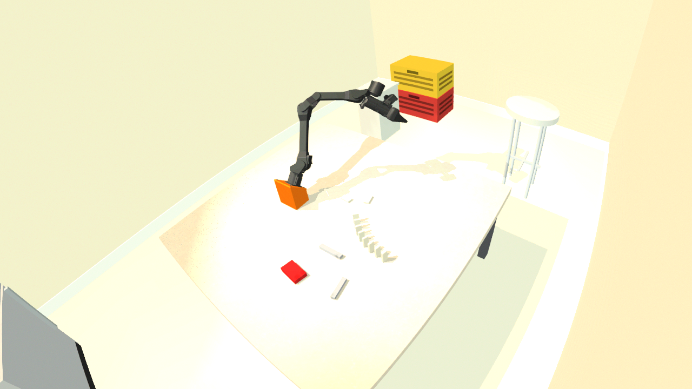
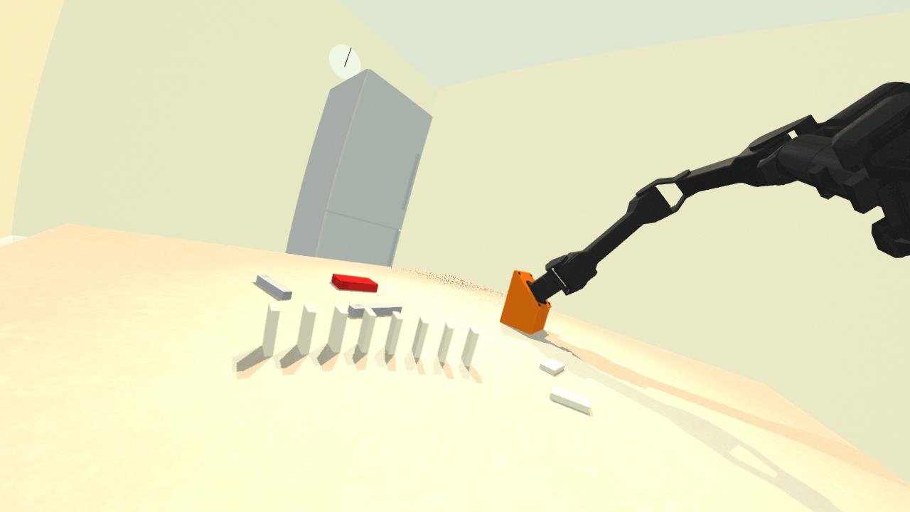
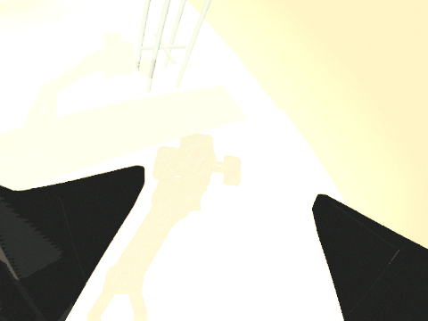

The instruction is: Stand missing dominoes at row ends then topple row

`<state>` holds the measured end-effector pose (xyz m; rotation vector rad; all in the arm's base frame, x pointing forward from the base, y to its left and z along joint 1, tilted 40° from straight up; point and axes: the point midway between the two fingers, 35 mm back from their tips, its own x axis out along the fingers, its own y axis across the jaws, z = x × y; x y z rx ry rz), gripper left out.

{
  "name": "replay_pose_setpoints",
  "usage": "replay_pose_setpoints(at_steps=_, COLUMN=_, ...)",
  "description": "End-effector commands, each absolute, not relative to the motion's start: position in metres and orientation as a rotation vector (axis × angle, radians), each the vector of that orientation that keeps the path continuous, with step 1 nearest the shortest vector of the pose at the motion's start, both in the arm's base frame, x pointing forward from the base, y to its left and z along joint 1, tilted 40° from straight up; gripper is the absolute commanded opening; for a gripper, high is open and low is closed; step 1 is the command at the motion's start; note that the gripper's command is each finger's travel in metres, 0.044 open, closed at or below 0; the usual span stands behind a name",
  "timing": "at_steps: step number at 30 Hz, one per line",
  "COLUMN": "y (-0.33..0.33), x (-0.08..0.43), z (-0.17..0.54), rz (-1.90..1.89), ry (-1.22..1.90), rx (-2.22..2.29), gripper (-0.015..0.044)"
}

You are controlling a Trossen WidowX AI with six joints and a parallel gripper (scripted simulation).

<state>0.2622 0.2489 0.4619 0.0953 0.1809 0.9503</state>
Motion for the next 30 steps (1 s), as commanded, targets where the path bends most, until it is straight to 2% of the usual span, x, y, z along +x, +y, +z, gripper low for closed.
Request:
replay_pose_setpoints(at_steps=1, y=0.248, x=0.288, z=0.401, rz=0.887, ry=0.470, rx=0.248, gripper=0.0440)
replay_pose_setpoints(at_steps=11, y=0.212, x=0.315, z=0.243, rz=0.444, ry=1.218, rx=0.772, gripper=0.0440)
replay_pose_setpoints(at_steps=19, y=0.163, x=0.289, z=0.137, rz=-0.286, ry=1.736, rx=1.296, gripper=0.0440)
replay_pose_setpoints(at_steps=22, y=0.154, x=0.280, z=0.121, rz=-0.469, ry=1.813, rx=1.397, gripper=0.0440)
replay_pose_setpoints(at_steps=30, y=0.158, x=0.279, z=0.117, rz=-0.469, ry=1.813, rx=1.397, gripper=0.0440)
